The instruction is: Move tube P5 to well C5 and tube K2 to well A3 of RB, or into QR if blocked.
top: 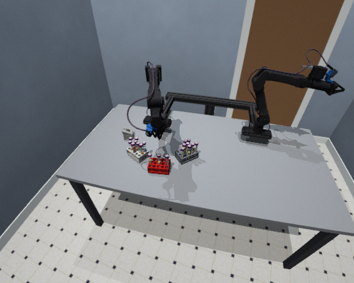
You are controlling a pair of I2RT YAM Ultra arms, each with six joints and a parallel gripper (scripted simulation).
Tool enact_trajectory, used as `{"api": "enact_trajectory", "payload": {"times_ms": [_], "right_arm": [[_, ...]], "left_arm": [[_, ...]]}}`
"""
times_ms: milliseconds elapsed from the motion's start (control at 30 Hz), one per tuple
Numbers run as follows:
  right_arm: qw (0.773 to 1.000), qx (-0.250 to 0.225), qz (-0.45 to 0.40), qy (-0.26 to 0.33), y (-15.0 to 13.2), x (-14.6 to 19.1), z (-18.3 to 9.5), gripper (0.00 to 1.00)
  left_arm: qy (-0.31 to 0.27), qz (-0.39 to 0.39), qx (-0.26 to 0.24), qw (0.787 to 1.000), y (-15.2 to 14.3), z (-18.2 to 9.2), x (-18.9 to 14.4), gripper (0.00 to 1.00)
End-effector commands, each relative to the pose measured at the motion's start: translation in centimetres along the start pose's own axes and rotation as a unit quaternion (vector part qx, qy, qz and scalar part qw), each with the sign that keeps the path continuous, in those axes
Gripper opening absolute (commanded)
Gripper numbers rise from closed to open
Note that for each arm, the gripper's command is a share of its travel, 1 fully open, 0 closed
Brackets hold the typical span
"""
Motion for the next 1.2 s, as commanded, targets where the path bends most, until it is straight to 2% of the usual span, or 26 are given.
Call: {"api": "enact_trajectory", "payload": {"times_ms": [0, 33, 300, 500, 700, 767, 1167], "right_arm": [[0.996, -0.023, -0.081, 0.014, -2.0, 0.1, -0.4, 0.3], [0.995, -0.023, -0.098, 0.014, -2.6, 0.1, -0.3, 0.3], [0.982, -0.021, -0.187, 0.009, -1.9, -0.2, -0.1, 0.3], [0.959, -0.022, -0.284, 0.007, -1.7, 0.0, -0.1, 0.3], [0.925, -0.023, -0.378, 0.006, -1.6, 0.1, -0.1, 0.3], [0.925, -0.023, -0.378, 0.006, -1.6, 0.1, -0.1, 0.3], [0.832, -0.022, -0.555, 0.002, -1.5, 0.2, -0.1, 0.3]], "left_arm": [[0.001, 0.003, -0.03, 1.0, 2.1, -1.1, 0.2, 0.0], [0.001, 0.003, -0.03, 1.0, 2.1, -1.1, 0.2, 0.0], [0.001, 0.003, -0.03, 1.0, 2.1, -1.1, 0.2, 0.0], [0.001, 0.003, -0.03, 1.0, 2.1, -1.1, 0.2, 0.0], [0.001, 0.003, -0.03, 1.0, 2.1, -1.1, 0.2, 0.0], [0.001, 0.003, -0.03, 1.0, 2.1, -1.1, 0.2, 0.0], [0.001, 0.003, -0.03, 1.0, 2.1, -1.1, 0.2, 0.0]]}}
Point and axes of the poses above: on each arm, the point where the finger pads meet when closed, its own z axis out along the fingers, its own x axis across the jaws, y = z × x, the point moved 9 cm from there along -z, back along the fingers, and after that the axes turned 2 degrees about z, right-handed, at the moved point
